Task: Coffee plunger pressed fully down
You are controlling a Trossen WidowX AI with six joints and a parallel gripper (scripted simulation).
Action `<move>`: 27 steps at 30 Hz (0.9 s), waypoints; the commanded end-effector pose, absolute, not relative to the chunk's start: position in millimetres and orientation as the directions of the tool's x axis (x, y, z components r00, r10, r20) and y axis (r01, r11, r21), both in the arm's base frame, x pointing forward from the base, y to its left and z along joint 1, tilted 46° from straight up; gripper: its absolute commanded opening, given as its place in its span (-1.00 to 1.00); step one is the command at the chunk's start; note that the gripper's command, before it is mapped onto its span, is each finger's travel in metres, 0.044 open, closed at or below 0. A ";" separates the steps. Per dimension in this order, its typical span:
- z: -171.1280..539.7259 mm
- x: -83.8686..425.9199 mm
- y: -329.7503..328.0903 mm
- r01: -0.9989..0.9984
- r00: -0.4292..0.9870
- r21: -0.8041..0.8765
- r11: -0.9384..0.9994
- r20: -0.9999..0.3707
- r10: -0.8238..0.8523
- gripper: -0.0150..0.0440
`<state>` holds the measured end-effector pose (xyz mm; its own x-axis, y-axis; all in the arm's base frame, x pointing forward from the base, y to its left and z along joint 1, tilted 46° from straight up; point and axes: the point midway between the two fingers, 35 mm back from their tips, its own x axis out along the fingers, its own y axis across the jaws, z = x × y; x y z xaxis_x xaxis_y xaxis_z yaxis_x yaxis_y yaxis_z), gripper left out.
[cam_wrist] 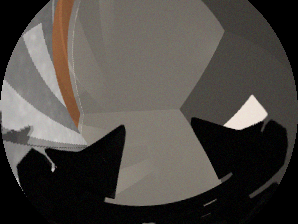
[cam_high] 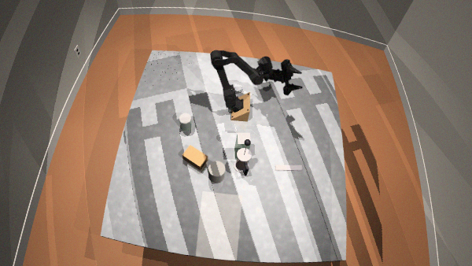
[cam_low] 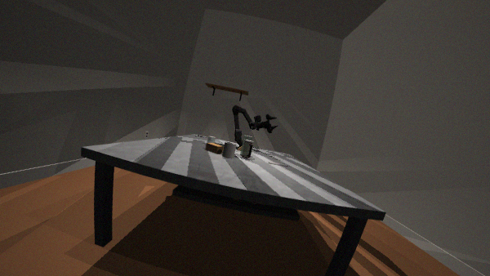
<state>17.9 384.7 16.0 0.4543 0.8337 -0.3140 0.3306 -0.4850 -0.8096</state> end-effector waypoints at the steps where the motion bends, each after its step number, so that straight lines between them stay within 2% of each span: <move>1: 16.1 19.3 385.1 0.324 0.459 -0.811 -0.487 -0.315 0.831 0.95; 5: 18.4 39.9 390.3 0.201 0.520 -0.846 -0.494 -0.335 0.786 1.00; 10: 32.0 92.2 396.9 -0.060 0.643 -0.899 -0.435 -0.368 0.672 1.00; 17: 60.2 177.8 376.3 -0.431 0.818 -0.895 -0.119 -0.443 0.367 1.00; 21: 80.5 211.3 356.3 -0.482 0.862 -0.872 0.080 -0.456 0.222 1.00; 27: 111.0 247.4 322.9 -0.445 0.888 -0.834 0.326 -0.458 0.038 1.00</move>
